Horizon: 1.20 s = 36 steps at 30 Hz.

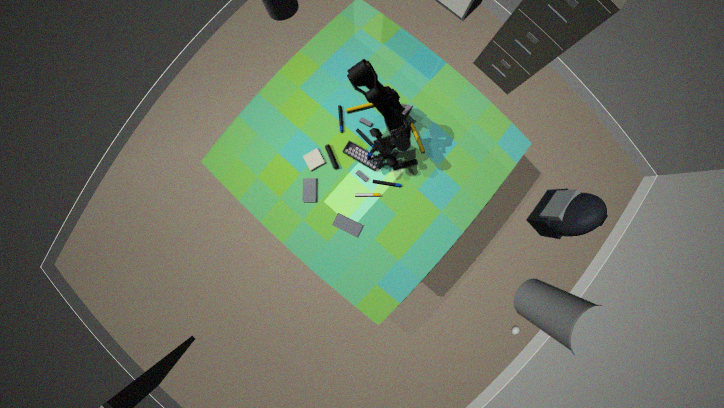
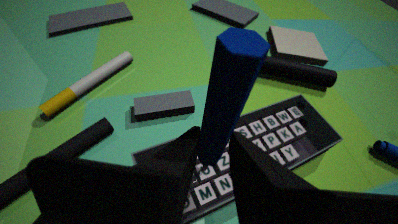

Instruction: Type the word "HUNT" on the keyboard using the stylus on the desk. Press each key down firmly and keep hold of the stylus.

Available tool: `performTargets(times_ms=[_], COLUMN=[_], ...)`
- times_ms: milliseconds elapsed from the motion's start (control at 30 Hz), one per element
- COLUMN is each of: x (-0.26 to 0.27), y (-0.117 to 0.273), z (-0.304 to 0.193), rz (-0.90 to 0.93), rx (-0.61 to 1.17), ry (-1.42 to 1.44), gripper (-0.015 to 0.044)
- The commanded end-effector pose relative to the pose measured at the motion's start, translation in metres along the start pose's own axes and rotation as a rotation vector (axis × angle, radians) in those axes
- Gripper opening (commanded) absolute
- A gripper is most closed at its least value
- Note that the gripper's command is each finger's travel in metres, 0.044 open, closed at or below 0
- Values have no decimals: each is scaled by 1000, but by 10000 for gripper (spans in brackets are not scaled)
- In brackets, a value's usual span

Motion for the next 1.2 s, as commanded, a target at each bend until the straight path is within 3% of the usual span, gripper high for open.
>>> performTargets(times_ms=[0,1167], x=[-1,9], y=[0,16], z=[0,26], rz=[-2,1], rx=[-1,3], ry=[7,6], gripper=[81,81])
Point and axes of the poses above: the point midway between the two fingers, 35 mm back from their tips, its own y axis back along the fingers, its own x axis across the jaws, z = x × y, the point moved 2 cm from there along y, back along the fingers, and after that the axes turned 13 degrees about -y, right-handed, at the moved point
